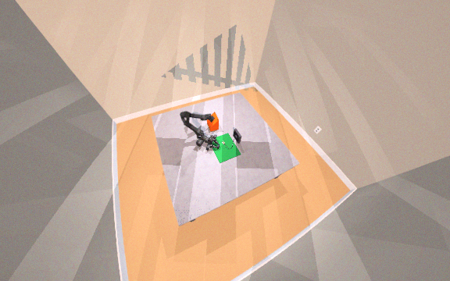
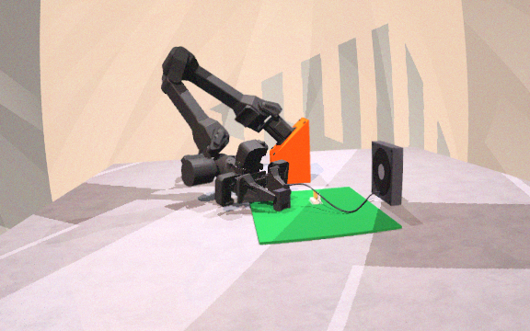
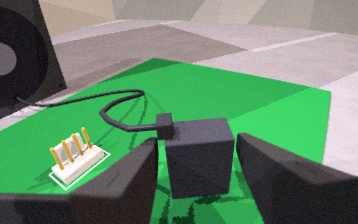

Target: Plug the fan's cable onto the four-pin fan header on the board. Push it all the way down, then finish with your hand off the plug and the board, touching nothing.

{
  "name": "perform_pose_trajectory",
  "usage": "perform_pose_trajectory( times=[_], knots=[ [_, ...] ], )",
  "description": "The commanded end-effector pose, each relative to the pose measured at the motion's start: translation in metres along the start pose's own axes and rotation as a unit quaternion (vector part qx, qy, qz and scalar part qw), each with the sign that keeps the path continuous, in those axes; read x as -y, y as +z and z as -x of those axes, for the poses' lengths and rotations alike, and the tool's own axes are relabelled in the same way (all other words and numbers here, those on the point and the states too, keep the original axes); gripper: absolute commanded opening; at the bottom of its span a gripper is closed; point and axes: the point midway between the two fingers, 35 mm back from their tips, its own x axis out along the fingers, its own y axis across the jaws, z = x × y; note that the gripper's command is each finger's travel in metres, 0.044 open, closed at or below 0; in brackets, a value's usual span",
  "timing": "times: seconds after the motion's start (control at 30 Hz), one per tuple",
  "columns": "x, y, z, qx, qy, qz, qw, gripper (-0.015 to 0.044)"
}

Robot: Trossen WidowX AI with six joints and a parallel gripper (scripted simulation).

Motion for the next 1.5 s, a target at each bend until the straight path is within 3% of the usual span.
perform_pose_trajectory(
  times=[0.0,0.47,1.47],
  knots=[
    [0.000,0.000,0.000,0.000,0.000,0.000,1.000,0.0205],
    [0.000,0.000,0.002,0.000,0.000,0.000,1.000,0.0205],
    [0.002,0.033,0.088,-0.002,0.001,0.002,1.000,0.0205]
  ],
)
